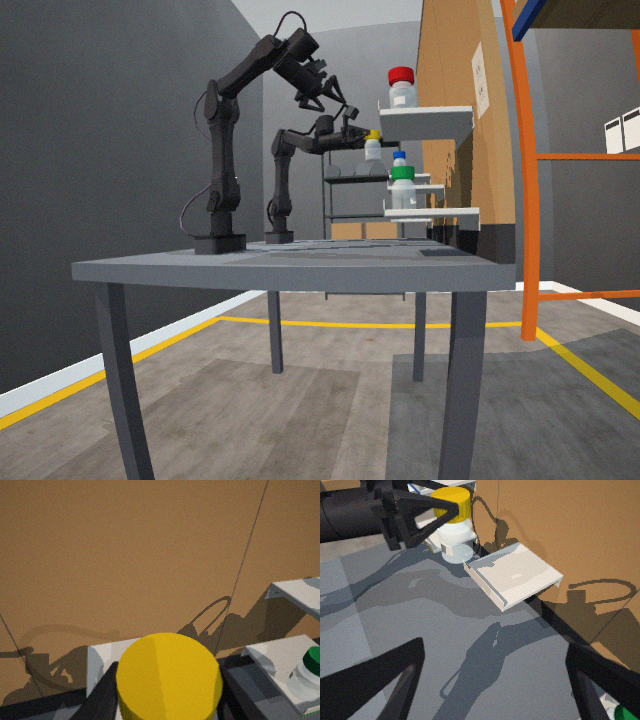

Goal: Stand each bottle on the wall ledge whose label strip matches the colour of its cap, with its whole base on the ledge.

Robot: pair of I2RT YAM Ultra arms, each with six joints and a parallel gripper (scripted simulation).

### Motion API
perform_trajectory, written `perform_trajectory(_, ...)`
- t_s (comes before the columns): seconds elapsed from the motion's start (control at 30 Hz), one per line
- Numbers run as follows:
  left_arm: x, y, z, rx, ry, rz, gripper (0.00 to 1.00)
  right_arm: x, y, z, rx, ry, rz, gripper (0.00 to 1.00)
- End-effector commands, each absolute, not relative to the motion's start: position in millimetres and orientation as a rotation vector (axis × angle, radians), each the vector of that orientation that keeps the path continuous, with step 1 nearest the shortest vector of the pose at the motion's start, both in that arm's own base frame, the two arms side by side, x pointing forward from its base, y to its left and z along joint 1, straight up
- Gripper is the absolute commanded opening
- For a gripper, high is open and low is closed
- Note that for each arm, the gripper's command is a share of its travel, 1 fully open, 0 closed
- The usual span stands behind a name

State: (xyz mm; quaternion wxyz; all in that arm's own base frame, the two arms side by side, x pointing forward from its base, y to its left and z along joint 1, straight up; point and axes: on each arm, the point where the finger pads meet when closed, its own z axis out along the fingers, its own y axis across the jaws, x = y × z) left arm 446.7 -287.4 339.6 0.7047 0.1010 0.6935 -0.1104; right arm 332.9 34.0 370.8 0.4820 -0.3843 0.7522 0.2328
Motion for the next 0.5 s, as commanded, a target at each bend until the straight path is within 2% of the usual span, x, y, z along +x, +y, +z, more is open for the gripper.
perform_trajectory(0.0, 426.3, -279.8, 370.5, 0.185, 1.466, -0.271, 0.49, 329.3, 38.0, 382.8, -0.946, 1.793, 0.578, 0.87)
perform_trajectory(0.47, 421.9, -259.4, 336.0, 0.181, 1.550, -0.183, 0.49, 329.3, 38.0, 382.8, -0.946, 1.793, 0.578, 0.87)
